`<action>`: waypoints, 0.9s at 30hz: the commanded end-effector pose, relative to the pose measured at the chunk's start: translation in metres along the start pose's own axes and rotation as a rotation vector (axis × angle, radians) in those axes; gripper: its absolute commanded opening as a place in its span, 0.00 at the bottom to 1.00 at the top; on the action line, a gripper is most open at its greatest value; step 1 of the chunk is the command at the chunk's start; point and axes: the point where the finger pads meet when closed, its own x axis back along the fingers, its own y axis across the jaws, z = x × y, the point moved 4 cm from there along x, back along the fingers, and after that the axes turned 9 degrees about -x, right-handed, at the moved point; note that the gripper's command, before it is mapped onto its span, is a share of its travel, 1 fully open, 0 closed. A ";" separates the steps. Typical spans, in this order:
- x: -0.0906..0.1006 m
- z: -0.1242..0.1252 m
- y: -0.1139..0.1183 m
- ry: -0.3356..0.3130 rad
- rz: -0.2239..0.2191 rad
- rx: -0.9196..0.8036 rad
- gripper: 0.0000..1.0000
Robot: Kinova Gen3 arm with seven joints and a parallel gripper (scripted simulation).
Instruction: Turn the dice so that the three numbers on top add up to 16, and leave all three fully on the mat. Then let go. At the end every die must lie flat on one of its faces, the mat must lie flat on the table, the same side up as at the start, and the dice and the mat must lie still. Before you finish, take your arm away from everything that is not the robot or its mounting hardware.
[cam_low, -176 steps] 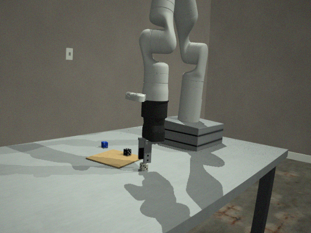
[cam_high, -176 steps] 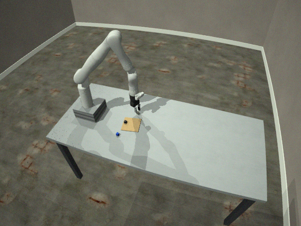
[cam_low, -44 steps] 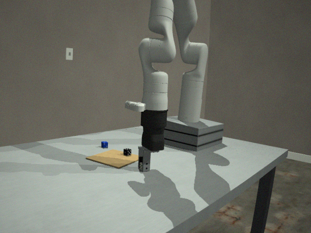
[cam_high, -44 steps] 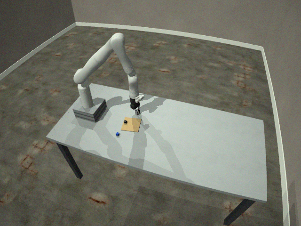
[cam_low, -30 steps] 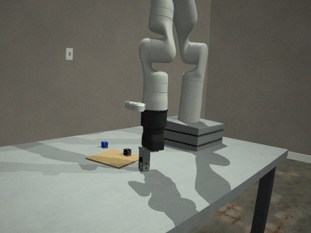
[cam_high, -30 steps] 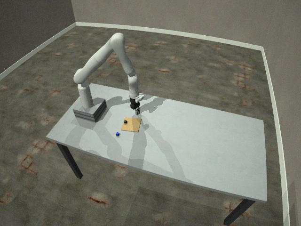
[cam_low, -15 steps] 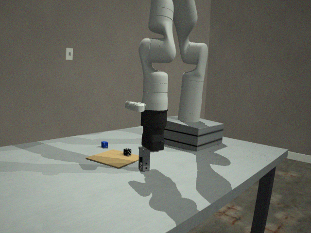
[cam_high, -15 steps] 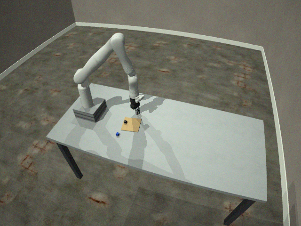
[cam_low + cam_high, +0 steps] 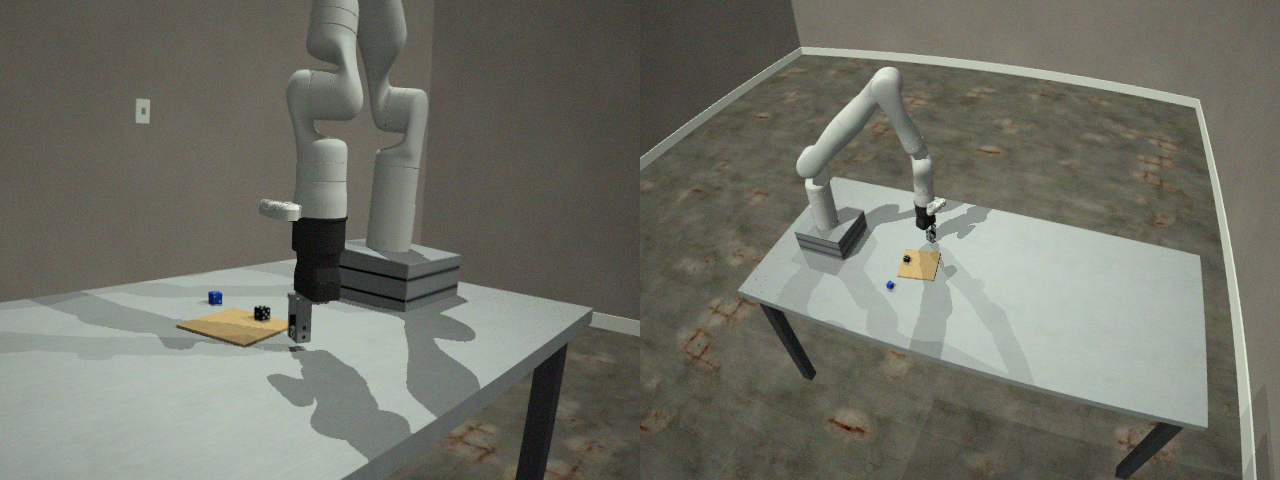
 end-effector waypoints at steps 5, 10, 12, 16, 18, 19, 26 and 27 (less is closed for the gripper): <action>0.047 0.004 -0.003 0.013 0.015 -0.002 0.40; 0.065 0.004 -0.003 0.013 0.015 -0.002 0.40; 0.075 0.004 -0.003 0.013 0.015 -0.002 0.40; 0.086 0.003 -0.003 0.013 0.015 -0.002 0.40; 0.088 0.003 -0.003 0.013 0.015 -0.002 0.40; 0.089 0.003 -0.003 0.013 0.015 -0.002 0.40; 0.089 0.003 -0.003 0.013 0.015 -0.002 0.40; 0.089 0.003 -0.003 0.013 0.015 -0.002 0.40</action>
